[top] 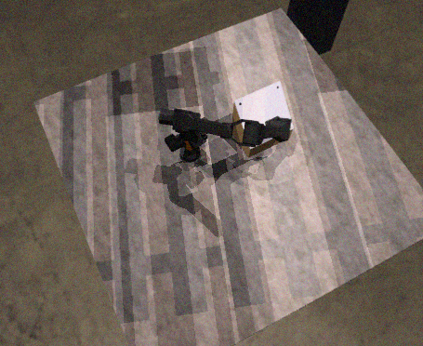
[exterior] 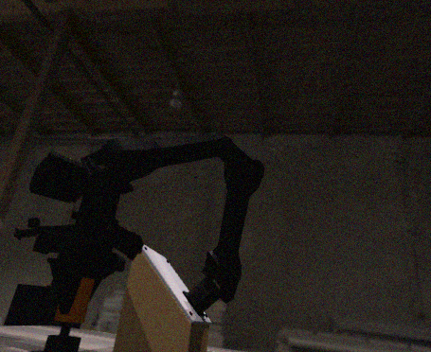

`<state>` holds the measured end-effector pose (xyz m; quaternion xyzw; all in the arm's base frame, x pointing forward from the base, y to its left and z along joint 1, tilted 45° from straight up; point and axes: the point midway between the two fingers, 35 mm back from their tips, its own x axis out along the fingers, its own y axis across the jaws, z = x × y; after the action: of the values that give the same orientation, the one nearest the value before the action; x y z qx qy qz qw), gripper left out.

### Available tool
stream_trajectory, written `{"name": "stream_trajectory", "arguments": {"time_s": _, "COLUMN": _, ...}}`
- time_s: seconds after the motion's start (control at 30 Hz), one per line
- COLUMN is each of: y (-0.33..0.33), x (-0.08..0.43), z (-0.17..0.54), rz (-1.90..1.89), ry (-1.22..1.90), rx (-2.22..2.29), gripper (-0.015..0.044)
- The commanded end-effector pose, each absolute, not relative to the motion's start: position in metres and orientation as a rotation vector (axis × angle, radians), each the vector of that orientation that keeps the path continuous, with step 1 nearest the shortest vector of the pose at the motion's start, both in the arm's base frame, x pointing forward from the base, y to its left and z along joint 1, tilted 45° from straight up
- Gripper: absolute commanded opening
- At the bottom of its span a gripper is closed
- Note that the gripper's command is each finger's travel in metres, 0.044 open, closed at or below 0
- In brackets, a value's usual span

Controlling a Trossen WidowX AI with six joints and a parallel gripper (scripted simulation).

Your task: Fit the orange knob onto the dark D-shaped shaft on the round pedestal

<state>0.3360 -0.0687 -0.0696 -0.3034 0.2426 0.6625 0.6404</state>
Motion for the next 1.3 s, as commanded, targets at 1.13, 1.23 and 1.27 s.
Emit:
{"name": "stream_trajectory", "arguments": {"time_s": 1.13, "y": -0.0684, "x": 0.3383, "z": -0.0688, "rz": 1.578, "ry": 0.394, "rx": -0.868, "gripper": 0.0}}
{"name": "stream_trajectory", "arguments": {"time_s": 1.23, "y": -0.0673, "x": 0.3373, "z": -0.0701, "rz": 1.578, "ry": 0.394, "rx": -0.868, "gripper": 0.0}}
{"name": "stream_trajectory", "arguments": {"time_s": 1.27, "y": -0.067, "x": 0.3367, "z": -0.0703, "rz": 1.578, "ry": 0.394, "rx": -0.868, "gripper": 0.0}}
